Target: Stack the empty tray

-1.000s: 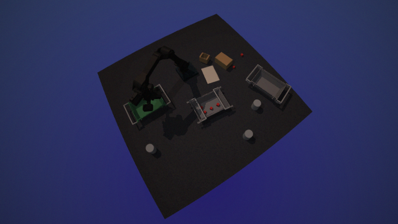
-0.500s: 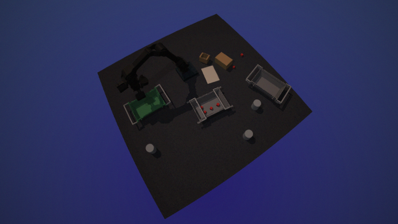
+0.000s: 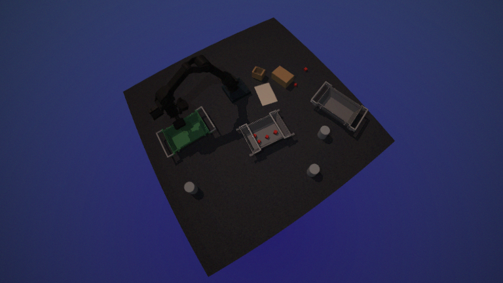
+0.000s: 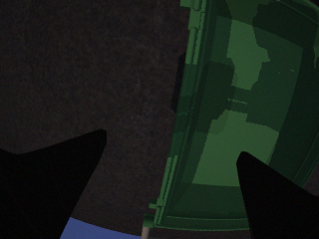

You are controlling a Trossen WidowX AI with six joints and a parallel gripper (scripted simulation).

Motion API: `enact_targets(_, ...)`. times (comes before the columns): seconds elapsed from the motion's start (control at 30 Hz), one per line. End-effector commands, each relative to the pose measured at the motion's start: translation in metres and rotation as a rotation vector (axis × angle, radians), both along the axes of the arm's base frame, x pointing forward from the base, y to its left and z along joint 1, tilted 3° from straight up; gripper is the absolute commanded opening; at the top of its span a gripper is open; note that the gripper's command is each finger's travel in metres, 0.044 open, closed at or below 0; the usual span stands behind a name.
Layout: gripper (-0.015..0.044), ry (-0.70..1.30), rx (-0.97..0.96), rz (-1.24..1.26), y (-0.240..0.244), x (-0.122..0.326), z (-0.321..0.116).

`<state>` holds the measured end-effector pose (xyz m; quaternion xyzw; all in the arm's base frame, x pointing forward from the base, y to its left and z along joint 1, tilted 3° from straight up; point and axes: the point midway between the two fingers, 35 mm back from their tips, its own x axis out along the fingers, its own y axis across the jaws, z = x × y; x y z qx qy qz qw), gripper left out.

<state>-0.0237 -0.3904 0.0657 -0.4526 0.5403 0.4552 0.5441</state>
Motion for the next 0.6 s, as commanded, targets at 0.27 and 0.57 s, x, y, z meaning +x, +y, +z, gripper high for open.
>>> enact_targets(0.27, 0.0440, 0.001, 0.008, 0.006, 0.004, 0.000, -0.055)
enact_targets(0.57, 0.0381, 0.001, 0.008, 0.006, 0.005, 0.000, -0.057)
